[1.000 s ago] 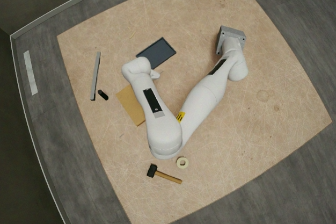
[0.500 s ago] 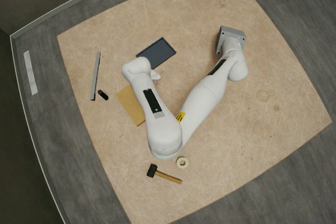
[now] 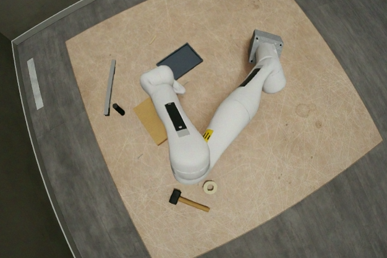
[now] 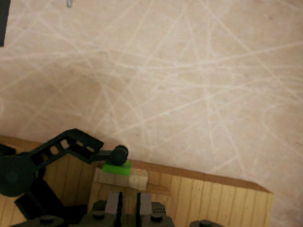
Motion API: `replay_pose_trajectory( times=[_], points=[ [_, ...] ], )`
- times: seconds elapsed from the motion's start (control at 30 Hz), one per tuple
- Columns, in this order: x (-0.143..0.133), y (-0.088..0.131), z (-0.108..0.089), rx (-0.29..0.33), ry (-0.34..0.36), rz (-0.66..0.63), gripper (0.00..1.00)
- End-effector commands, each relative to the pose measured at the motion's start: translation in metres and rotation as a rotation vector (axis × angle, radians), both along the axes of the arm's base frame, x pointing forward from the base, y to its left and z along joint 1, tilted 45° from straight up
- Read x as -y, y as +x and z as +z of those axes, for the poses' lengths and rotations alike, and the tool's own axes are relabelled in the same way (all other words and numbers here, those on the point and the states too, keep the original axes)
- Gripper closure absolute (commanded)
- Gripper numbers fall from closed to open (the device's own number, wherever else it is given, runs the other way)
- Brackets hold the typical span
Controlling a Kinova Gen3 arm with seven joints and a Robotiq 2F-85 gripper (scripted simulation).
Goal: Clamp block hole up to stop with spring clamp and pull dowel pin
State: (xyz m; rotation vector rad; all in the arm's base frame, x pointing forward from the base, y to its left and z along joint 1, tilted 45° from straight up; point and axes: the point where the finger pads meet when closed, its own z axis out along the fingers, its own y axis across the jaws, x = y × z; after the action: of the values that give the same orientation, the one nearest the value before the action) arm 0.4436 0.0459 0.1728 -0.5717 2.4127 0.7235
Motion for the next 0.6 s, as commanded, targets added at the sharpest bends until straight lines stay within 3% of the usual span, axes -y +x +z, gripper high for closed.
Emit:
replay_pose_trajectory(
  times=[0.0,0.57],
  points=[
    [0.0008,0.0004,0.0009,-0.010,0.007,-0.016,0.90],
    [0.0009,0.0004,0.0010,-0.088,0.057,-0.107,0.90]
  ],
)
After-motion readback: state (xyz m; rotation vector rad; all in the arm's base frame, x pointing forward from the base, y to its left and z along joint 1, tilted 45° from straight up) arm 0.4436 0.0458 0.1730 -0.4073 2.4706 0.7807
